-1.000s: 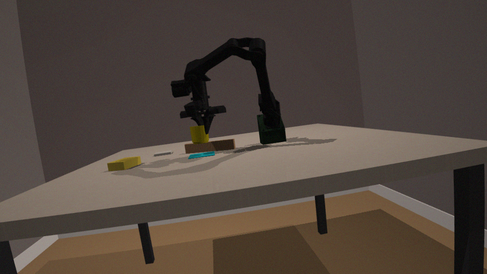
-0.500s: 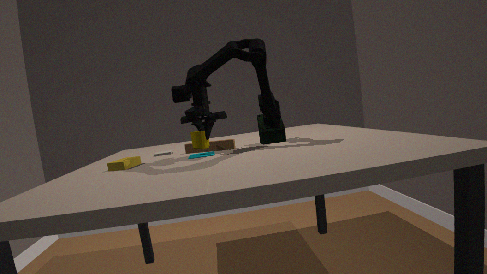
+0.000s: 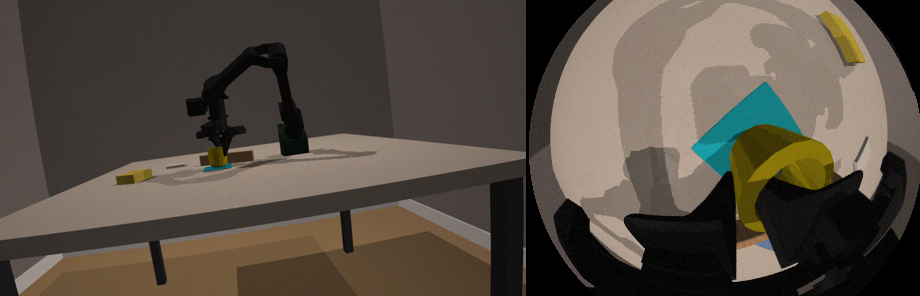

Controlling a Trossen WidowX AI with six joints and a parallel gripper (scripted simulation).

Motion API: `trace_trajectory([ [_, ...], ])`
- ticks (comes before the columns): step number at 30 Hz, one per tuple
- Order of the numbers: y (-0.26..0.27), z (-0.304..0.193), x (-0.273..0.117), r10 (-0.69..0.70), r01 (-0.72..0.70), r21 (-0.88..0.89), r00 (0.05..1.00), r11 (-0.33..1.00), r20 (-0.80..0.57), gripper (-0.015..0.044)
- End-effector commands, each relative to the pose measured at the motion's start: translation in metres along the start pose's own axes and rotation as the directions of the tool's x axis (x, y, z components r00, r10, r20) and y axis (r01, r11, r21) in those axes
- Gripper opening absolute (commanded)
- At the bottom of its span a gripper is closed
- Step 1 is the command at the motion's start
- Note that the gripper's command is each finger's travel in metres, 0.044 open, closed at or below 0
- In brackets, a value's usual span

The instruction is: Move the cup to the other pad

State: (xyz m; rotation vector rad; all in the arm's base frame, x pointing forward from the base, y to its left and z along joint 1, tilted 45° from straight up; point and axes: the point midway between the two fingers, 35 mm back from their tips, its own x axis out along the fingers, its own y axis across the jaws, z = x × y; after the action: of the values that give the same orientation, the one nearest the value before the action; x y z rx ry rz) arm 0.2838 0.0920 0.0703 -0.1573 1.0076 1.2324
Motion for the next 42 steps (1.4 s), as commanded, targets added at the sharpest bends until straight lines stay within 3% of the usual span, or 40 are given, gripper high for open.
trace_trajectory([
  [1, 0.0, 0.0, -0.001, -0.001, 0.001, -0.001, 1.0, 1.0, 0.001, 0.0],
  [10, 0.0, 0.0, -0.001, -0.001, 0.001, -0.001, 1.0, 1.0, 0.001, 0.0],
  [16, 0.0, 0.0, -0.001, -0.001, 0.001, -0.001, 1.0, 1.0, 0.001, 0.0147],
  [42, -0.001, 0.0, -0.031, -0.002, 0.002, 0.004, 1.0, 1.0, 0.001, 0.0147],
])
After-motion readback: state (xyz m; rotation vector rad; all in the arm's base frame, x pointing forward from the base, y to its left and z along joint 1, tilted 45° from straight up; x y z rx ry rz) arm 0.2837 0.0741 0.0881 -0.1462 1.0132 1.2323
